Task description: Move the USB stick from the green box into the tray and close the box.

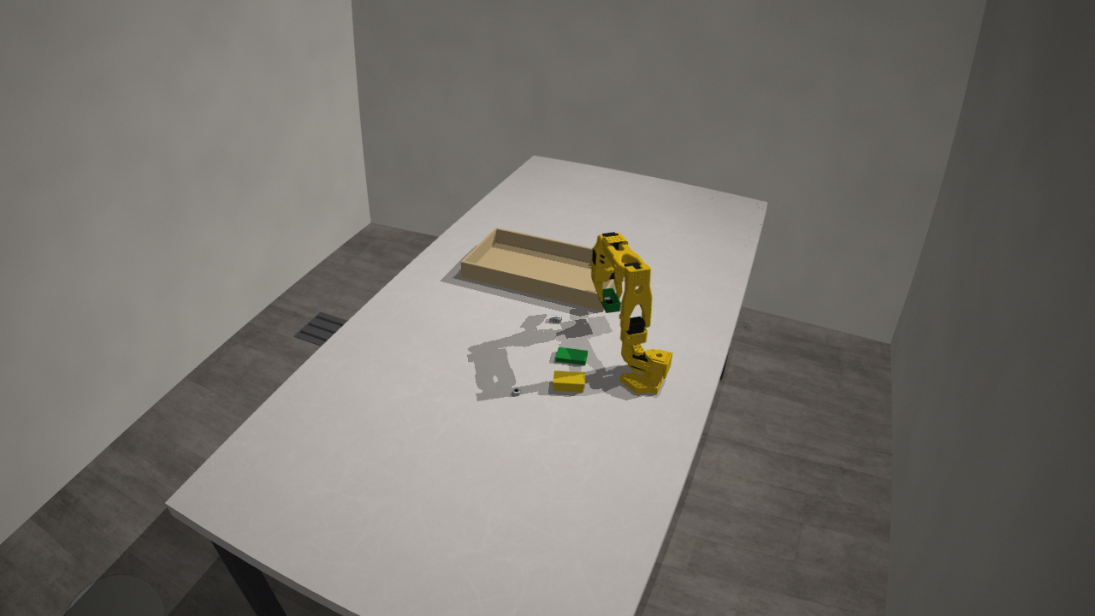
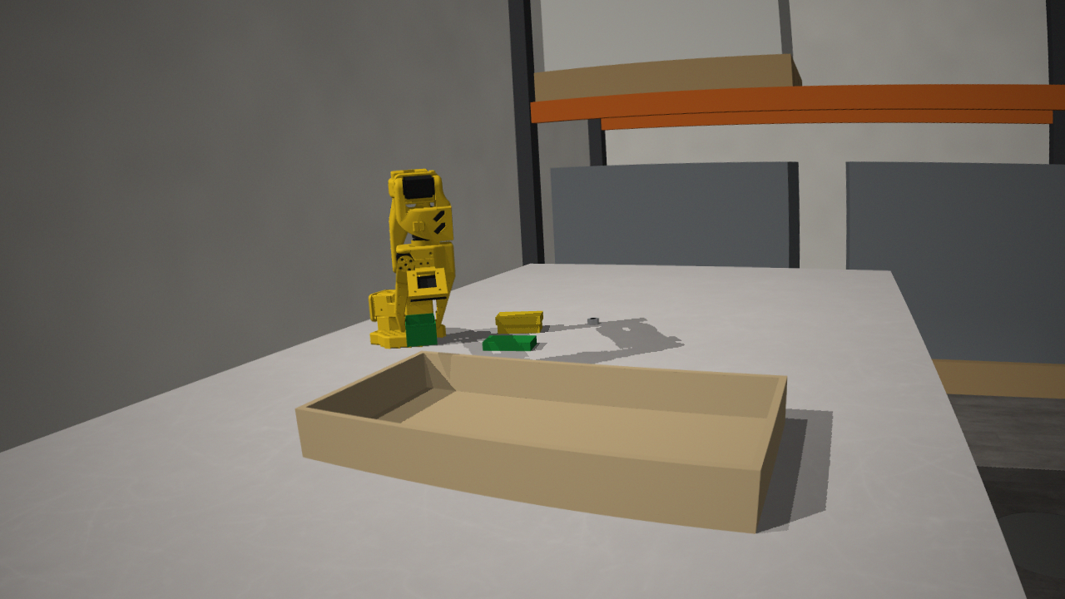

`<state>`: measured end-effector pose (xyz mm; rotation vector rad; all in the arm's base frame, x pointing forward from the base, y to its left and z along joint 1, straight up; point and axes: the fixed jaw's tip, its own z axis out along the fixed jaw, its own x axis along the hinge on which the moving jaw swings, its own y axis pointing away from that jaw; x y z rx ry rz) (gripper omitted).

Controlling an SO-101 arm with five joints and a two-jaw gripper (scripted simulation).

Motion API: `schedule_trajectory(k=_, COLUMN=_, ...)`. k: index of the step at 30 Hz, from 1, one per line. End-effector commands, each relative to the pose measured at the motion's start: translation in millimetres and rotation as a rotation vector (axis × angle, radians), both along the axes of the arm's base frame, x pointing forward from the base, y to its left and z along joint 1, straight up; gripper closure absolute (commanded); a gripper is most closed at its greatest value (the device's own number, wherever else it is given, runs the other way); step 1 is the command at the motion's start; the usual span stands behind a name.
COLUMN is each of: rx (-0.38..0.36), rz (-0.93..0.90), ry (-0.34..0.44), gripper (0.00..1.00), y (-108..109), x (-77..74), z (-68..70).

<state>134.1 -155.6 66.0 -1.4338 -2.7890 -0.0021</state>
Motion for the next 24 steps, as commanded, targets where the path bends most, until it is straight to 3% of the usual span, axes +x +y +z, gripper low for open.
schedule_trajectory(k=1, rx=-0.057, rz=-0.010, ry=-0.046, gripper=0.80, y=-9.2, x=5.1, z=6.7)
schedule_trajectory(k=24, rx=-0.202, rz=-0.010, ry=-0.162, gripper=0.80, y=-32.2, x=23.3, z=11.4)
